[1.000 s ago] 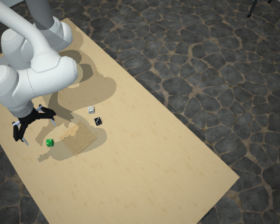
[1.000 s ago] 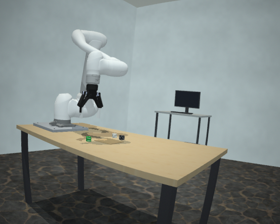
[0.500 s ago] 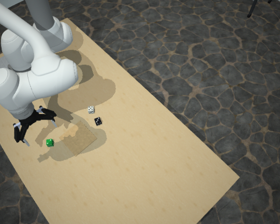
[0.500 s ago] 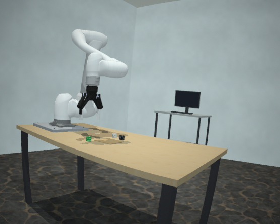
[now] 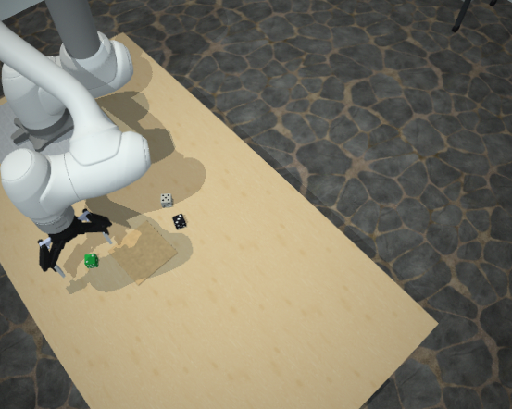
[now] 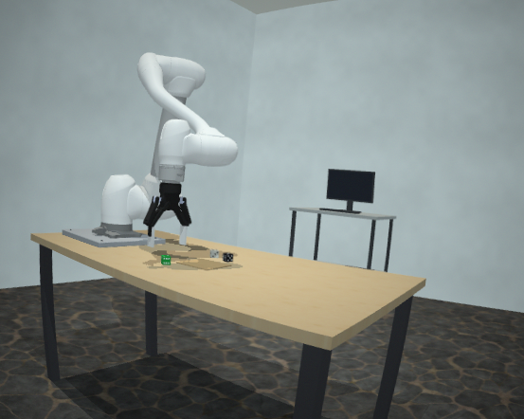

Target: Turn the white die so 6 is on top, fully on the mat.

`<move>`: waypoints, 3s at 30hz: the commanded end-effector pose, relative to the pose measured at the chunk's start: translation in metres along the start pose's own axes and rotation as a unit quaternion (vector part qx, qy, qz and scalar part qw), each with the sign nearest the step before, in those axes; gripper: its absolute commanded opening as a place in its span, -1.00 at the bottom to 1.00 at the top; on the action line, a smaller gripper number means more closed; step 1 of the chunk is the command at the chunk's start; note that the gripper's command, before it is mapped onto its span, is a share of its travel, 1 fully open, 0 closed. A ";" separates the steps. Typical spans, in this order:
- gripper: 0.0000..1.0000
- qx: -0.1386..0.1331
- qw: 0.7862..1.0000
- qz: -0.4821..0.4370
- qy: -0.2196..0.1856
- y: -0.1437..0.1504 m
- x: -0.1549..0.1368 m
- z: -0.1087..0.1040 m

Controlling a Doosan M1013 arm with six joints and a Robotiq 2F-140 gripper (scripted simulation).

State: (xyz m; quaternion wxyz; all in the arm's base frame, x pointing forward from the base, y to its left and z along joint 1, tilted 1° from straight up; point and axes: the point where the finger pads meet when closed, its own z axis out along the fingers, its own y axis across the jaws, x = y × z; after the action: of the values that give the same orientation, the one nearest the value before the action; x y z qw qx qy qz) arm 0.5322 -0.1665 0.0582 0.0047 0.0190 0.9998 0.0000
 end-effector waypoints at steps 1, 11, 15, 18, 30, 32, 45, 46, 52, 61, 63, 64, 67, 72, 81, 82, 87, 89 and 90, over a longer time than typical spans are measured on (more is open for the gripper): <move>1.00 0.000 1.000 0.000 0.000 0.000 0.000 0.001; 1.00 0.000 1.000 0.000 0.000 0.000 0.000 0.001; 1.00 0.000 1.000 0.000 0.000 0.000 0.000 0.001; 1.00 0.000 1.000 0.000 0.000 0.000 0.000 0.001; 1.00 0.000 1.000 0.000 0.000 0.000 0.000 0.001; 1.00 0.000 1.000 0.000 0.000 0.000 0.000 0.001; 1.00 0.000 1.000 0.000 0.000 0.002 0.000 0.001; 1.00 0.000 1.000 0.000 0.000 0.003 -0.001 0.001; 1.00 0.000 1.000 0.000 0.000 0.012 -0.003 0.001; 1.00 0.000 1.000 0.000 0.000 0.059 -0.014 0.001; 1.00 0.000 1.000 0.000 0.000 0.074 -0.017 0.001; 1.00 0.000 1.000 0.000 0.000 0.082 -0.019 0.001; 1.00 0.000 1.000 0.000 0.000 0.099 -0.023 0.001; 1.00 0.000 1.000 0.000 0.000 0.133 -0.031 0.001; 1.00 0.000 1.000 0.000 0.000 0.208 -0.048 0.001; 1.00 0.000 1.000 0.000 0.000 0.214 -0.050 0.001; 1.00 0.000 1.000 0.000 0.000 0.232 -0.054 0.001; 1.00 0.000 1.000 0.000 0.000 0.241 -0.056 0.001; 1.00 0.000 1.000 0.000 0.000 0.245 -0.057 0.001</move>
State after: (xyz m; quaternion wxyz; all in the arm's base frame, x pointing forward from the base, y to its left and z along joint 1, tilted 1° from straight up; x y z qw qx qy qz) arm 0.5966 0.0695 0.0573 0.0047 0.0189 0.9998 0.0002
